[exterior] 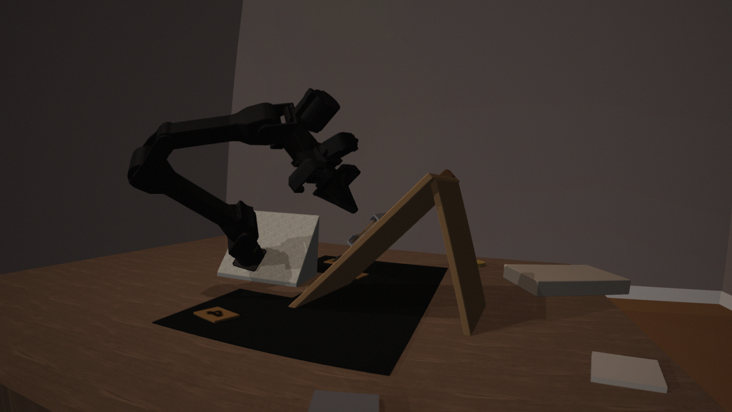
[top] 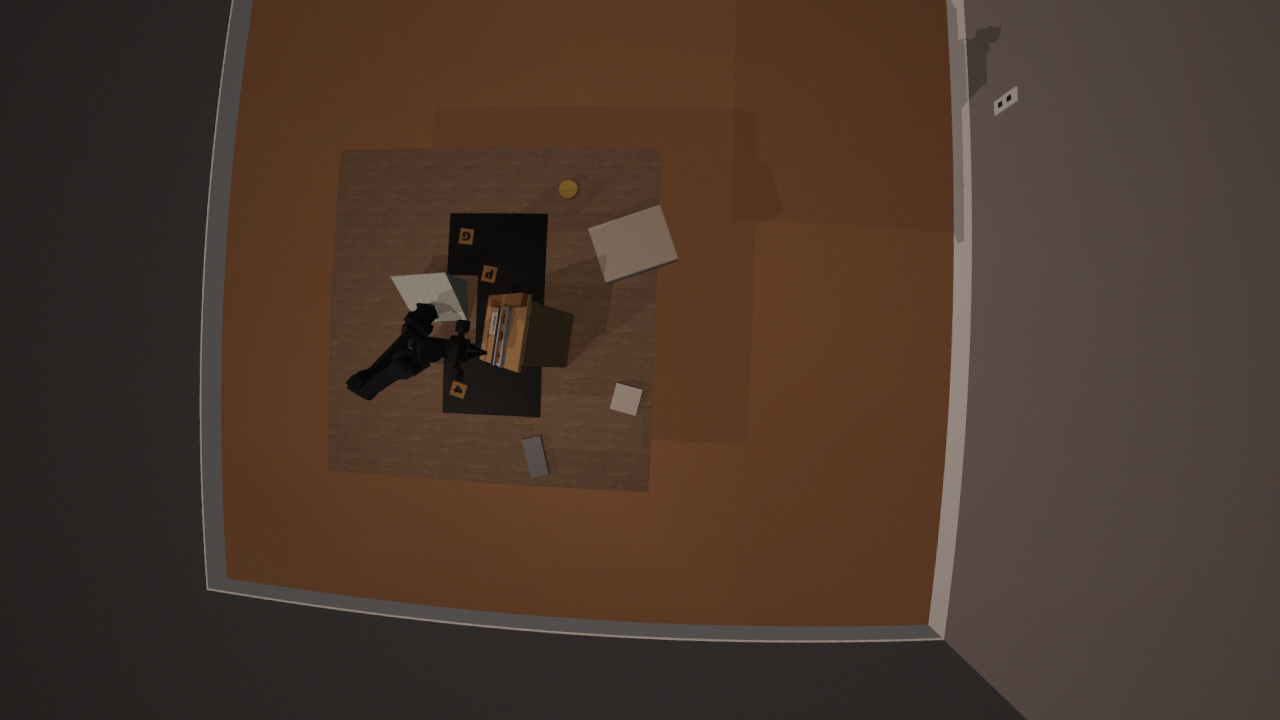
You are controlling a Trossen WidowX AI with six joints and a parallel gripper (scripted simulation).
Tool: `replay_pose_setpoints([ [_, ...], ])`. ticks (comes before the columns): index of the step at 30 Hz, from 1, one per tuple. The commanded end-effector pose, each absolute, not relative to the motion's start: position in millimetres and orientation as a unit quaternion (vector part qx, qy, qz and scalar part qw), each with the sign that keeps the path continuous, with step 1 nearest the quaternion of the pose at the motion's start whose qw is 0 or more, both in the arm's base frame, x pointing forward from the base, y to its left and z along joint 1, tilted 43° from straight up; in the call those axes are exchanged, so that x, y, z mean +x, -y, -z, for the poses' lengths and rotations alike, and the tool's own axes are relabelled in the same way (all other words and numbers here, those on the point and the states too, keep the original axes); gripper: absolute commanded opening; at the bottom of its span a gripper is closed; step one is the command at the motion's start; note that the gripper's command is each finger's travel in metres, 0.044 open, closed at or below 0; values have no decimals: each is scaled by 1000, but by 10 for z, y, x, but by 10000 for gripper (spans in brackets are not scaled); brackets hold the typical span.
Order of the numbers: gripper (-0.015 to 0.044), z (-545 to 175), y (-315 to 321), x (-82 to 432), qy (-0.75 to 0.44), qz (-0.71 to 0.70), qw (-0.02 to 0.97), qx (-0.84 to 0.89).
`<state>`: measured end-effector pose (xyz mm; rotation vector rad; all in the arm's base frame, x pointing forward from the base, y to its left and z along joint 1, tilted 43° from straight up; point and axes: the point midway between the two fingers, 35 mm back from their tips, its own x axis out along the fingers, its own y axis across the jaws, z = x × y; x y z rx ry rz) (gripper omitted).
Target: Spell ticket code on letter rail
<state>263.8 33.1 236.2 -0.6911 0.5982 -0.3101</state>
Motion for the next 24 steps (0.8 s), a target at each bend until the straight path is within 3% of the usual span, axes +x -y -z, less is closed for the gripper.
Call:
replay_pose_setpoints([
  [1, 0, -2402, -323, 2678, -309, 150, 879, -330],
  [15, 0, -2696, -78, 2855, -537, 201, 772, -275],
  [24, 0, -2707, -63, 2854, -547, 205, 765, -271],
])
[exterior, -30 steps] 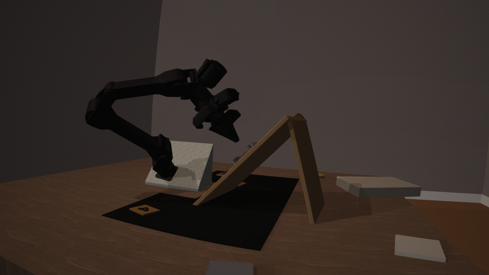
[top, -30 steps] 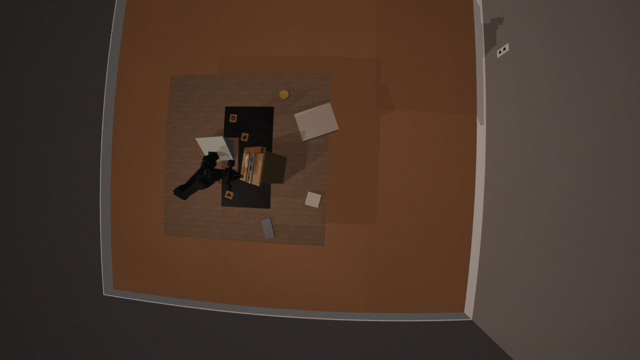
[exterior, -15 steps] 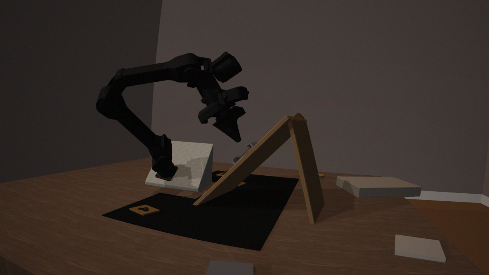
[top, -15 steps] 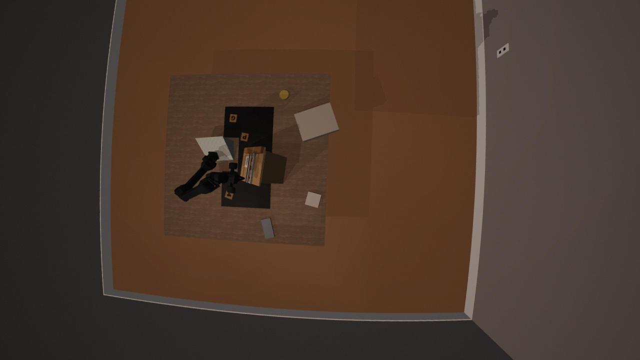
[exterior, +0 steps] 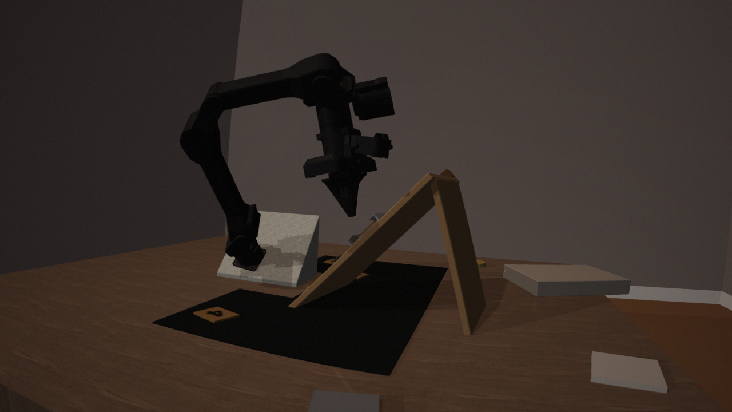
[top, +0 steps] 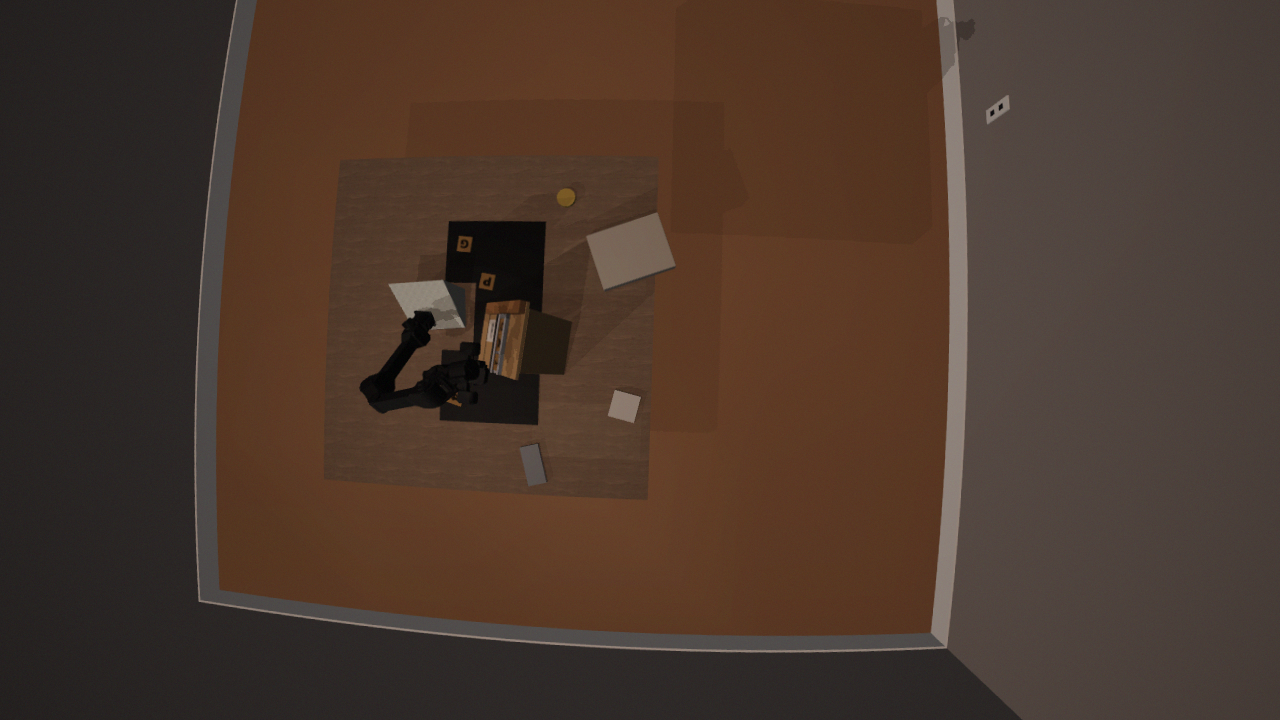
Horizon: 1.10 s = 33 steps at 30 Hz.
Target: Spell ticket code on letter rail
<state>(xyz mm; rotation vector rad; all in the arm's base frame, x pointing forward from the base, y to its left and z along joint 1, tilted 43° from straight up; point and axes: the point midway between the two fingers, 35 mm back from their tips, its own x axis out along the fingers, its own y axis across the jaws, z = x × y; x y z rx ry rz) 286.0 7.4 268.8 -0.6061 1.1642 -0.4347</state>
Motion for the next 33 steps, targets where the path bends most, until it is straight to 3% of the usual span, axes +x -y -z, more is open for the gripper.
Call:
replay_pose_setpoints([
  [1, 0, -2707, -63, 2854, -547, 205, 765, -271],
  [33, 0, -2647, -26, 2973, -560, 213, 754, -269],
])
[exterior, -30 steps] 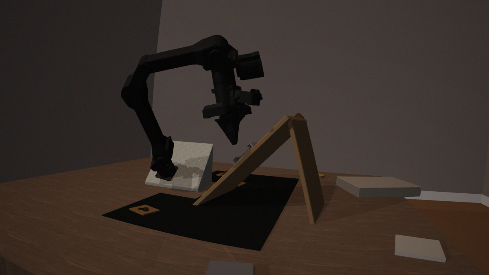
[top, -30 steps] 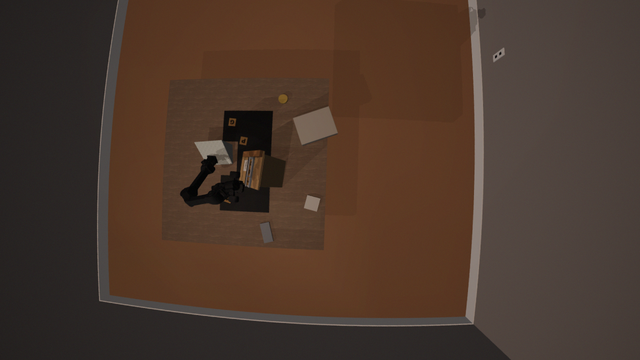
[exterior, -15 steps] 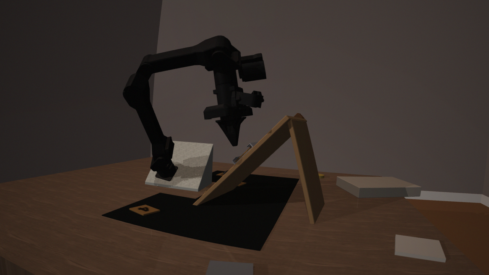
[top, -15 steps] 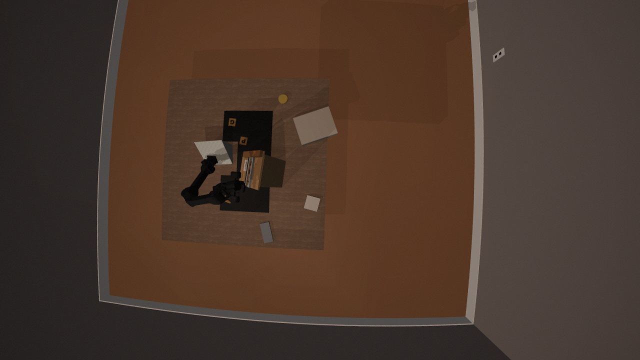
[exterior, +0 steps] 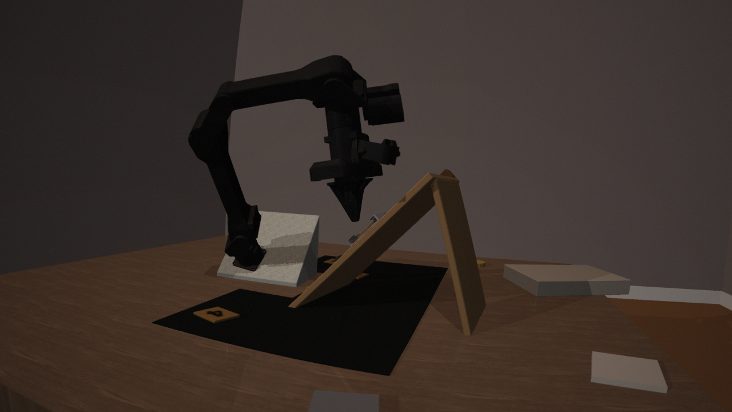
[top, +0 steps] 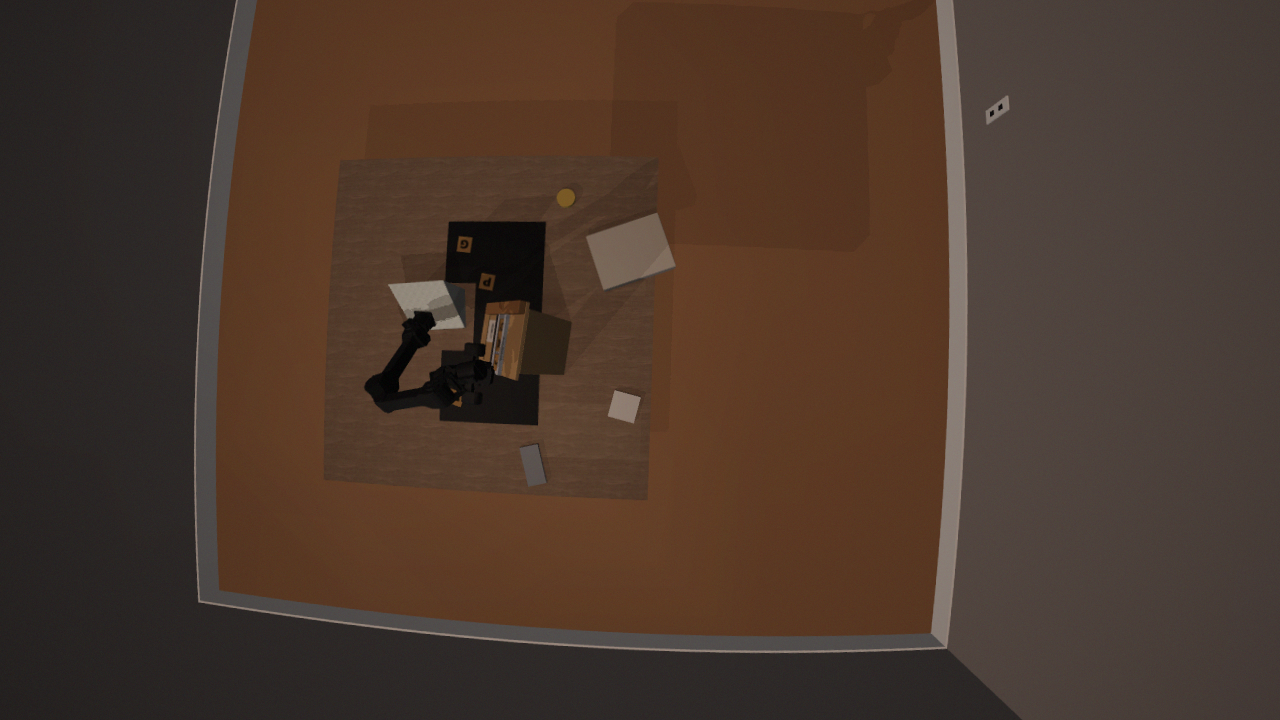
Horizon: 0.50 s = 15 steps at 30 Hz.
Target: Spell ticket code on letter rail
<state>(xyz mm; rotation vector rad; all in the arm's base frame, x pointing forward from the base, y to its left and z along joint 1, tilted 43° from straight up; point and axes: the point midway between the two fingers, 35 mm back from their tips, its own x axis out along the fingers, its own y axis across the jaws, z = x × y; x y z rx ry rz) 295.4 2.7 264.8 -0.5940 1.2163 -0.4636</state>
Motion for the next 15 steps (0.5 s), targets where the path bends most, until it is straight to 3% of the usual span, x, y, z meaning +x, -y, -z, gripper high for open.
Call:
replay_pose_setpoints([
  [1, 0, -2646, -24, 2978, -560, 213, 754, -269],
  [15, 0, -2624, 3, 3042, -566, 217, 749, -268],
])
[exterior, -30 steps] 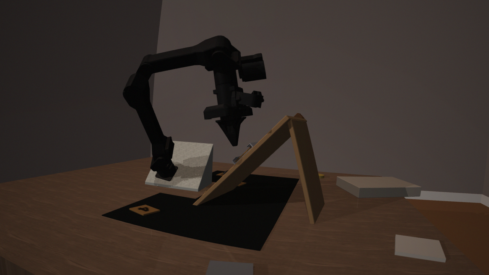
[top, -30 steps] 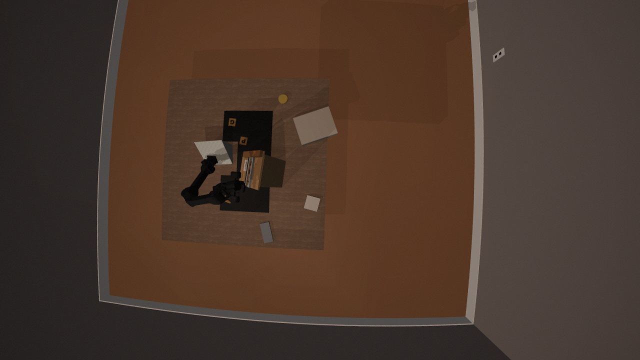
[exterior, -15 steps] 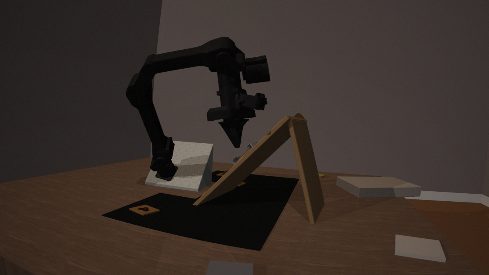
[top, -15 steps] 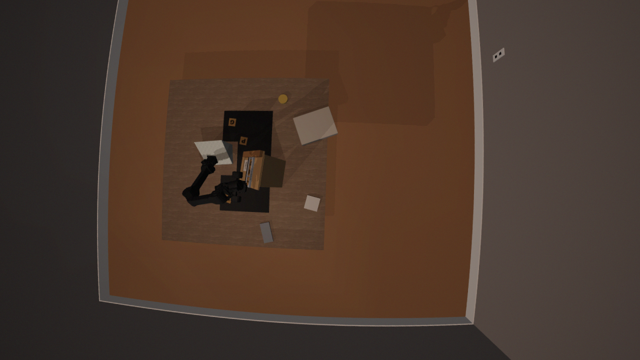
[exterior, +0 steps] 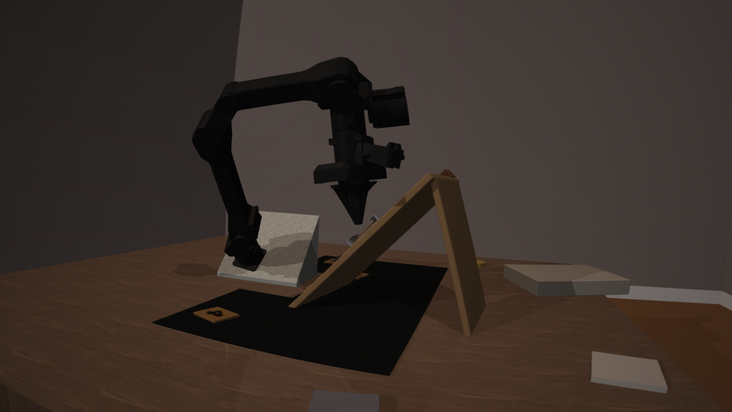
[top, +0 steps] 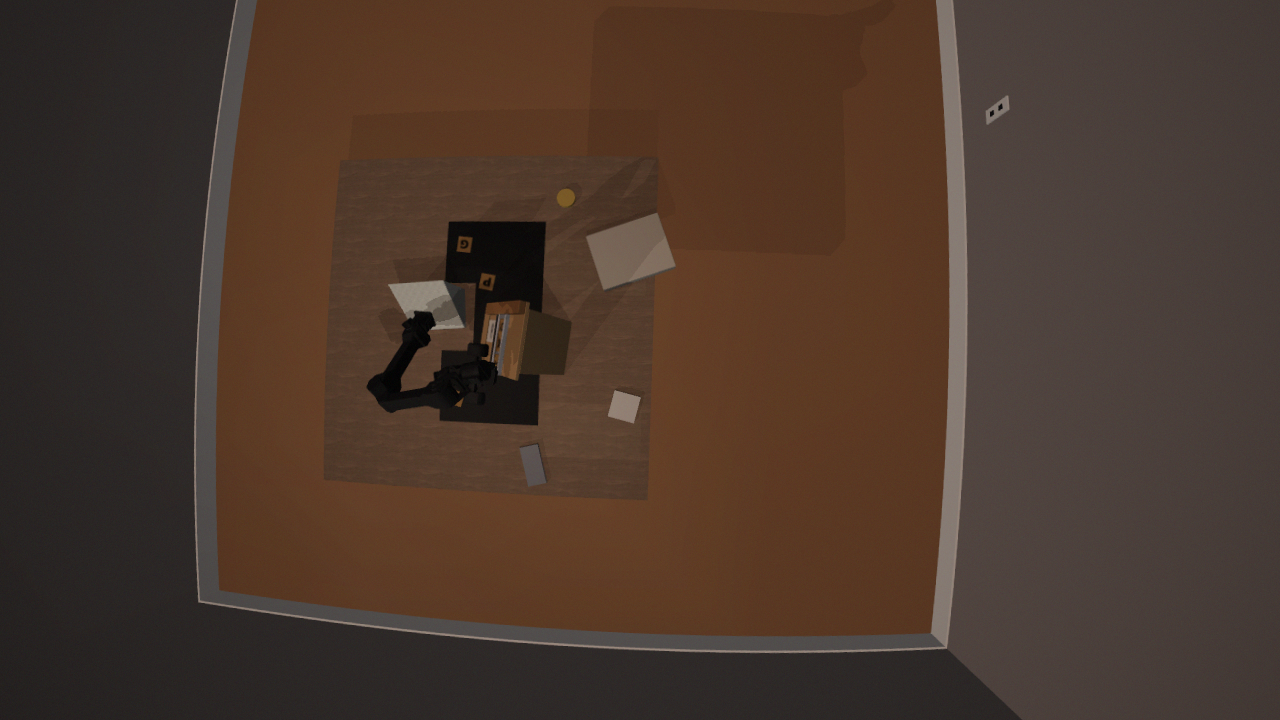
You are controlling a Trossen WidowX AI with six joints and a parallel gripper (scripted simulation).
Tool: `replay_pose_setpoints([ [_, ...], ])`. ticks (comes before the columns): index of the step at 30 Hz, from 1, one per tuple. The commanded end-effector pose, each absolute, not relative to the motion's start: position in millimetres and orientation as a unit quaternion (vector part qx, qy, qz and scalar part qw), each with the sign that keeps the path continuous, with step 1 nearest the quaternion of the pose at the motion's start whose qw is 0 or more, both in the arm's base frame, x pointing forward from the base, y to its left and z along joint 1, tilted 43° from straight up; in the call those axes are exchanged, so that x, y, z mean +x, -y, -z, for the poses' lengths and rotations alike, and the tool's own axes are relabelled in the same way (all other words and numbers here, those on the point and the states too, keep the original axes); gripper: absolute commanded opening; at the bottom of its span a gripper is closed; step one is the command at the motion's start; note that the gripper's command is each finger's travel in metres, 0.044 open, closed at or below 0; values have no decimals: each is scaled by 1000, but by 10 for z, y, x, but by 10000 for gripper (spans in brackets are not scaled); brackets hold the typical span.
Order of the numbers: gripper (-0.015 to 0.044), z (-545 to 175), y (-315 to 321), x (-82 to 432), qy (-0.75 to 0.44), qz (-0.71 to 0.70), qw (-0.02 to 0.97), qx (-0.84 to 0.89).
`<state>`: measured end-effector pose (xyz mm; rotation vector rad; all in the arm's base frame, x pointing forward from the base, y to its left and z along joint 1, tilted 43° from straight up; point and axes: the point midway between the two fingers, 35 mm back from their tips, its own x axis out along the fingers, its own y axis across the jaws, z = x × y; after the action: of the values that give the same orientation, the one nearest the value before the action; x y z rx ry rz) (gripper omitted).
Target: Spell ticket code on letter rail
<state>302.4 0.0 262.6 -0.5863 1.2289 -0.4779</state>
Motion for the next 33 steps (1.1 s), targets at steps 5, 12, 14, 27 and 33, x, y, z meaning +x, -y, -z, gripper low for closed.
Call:
replay_pose_setpoints([
  [5, 0, -2615, 14, 3064, -568, 218, 747, -268],
  [12, 0, -2602, 29, 3094, -571, 220, 744, -267],
  [14, 0, -2598, 34, 3103, -572, 221, 744, -267],
  [27, 0, -2585, 49, 3126, -574, 222, 741, -267],
  [33, 0, -2574, 32, 3111, -574, 222, 742, -267],
])
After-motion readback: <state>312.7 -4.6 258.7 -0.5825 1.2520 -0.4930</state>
